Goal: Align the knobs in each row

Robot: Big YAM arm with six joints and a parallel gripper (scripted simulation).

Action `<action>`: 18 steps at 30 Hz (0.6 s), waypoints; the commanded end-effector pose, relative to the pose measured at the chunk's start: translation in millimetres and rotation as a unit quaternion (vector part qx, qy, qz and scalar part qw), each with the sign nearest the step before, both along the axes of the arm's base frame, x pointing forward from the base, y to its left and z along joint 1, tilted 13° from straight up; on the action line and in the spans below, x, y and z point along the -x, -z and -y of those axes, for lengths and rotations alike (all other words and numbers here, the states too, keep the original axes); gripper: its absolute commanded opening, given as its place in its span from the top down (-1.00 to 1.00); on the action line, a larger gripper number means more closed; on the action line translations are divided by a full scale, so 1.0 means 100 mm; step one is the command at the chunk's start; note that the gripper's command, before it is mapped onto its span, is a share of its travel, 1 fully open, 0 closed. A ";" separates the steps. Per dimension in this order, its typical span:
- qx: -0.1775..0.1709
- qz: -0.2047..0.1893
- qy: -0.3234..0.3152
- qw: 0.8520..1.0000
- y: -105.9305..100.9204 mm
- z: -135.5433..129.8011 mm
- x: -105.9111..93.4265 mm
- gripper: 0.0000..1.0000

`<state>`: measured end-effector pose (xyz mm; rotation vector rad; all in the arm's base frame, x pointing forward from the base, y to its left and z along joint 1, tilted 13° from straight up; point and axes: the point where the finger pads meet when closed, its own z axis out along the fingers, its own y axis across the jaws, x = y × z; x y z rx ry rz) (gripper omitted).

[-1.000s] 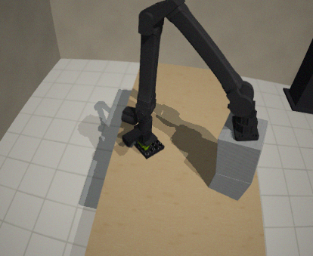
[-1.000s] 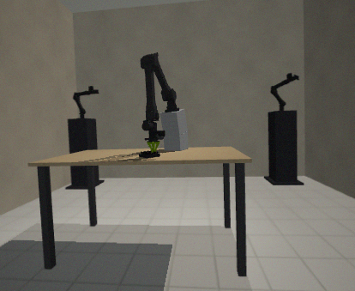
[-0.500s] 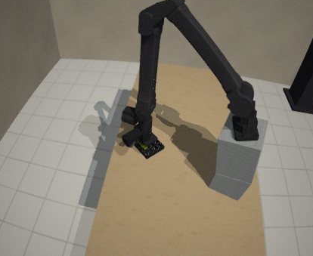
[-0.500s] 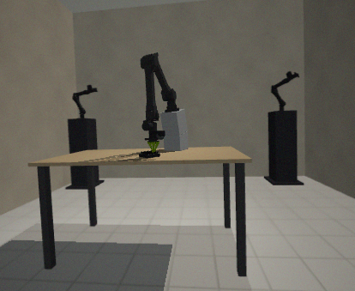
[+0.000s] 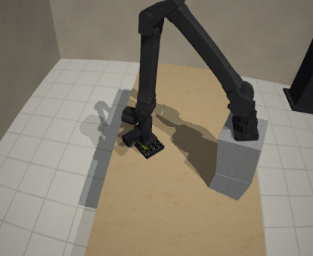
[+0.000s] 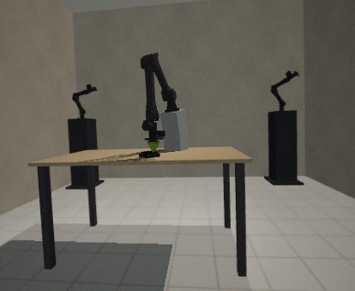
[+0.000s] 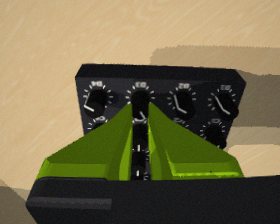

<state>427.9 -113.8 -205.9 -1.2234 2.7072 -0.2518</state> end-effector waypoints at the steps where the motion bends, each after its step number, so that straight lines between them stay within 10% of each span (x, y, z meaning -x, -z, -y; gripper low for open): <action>1: -0.002 -0.001 -0.001 1.000 0.05 0.00 0.00 0.83; 18: -0.005 0.001 0.015 1.000 0.05 0.00 0.00 0.83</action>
